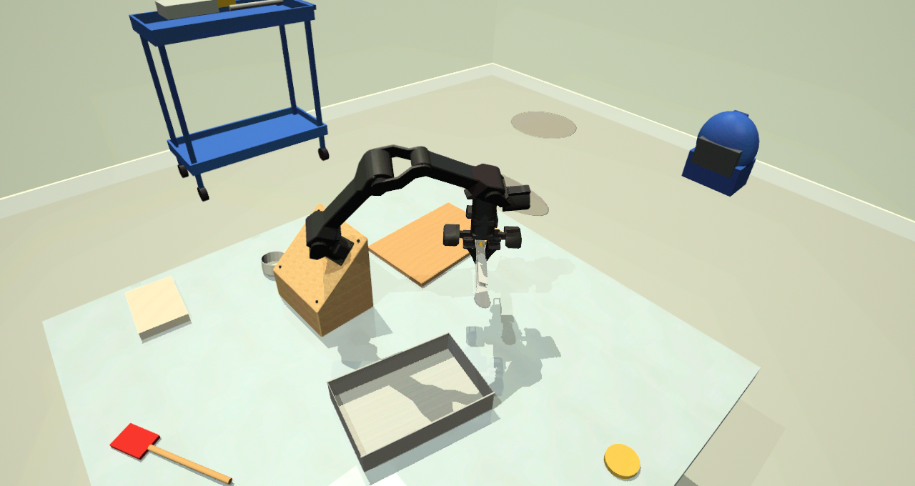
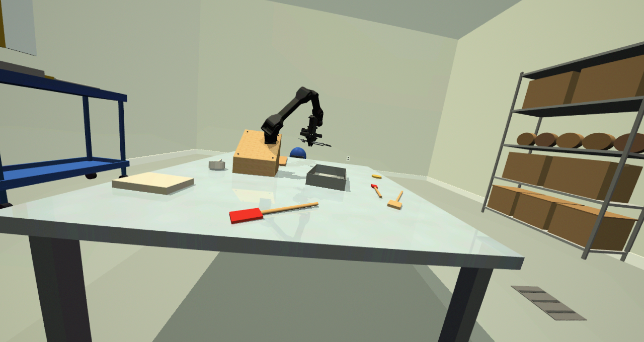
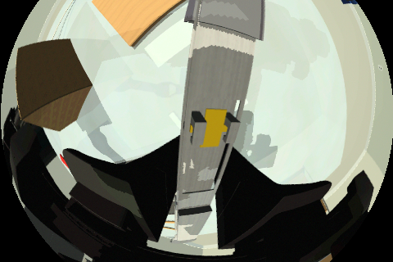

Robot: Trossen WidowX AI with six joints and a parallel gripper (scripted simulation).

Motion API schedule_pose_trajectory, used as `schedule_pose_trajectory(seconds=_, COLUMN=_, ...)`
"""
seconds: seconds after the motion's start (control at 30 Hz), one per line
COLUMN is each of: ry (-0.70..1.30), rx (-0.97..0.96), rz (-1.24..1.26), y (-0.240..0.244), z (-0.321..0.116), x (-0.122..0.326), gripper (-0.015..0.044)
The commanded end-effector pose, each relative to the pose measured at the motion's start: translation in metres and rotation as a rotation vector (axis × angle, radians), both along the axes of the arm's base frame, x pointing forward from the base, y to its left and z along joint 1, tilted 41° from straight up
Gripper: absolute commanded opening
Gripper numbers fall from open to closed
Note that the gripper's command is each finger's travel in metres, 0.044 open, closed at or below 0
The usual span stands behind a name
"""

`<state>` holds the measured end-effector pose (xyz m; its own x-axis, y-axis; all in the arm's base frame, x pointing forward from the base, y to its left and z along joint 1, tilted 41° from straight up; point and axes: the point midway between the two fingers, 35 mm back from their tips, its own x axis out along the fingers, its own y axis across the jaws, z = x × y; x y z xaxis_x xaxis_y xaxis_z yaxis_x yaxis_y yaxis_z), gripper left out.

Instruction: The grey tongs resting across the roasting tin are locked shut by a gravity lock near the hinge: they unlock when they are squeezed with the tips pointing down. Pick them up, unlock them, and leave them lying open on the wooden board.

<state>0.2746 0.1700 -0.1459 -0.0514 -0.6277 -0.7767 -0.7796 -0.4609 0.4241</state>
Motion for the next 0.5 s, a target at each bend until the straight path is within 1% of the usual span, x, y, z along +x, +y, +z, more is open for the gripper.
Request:
schedule_pose_trajectory(seconds=0.0, ry=-0.032, rx=0.015, rz=-0.028, y=0.022, z=-0.006, x=-0.015, gripper=-0.015)
schedule_pose_trajectory(seconds=0.47, ry=-0.157, rx=0.04, rz=-0.198, y=0.084, z=-0.032, x=-0.09, gripper=-0.015)
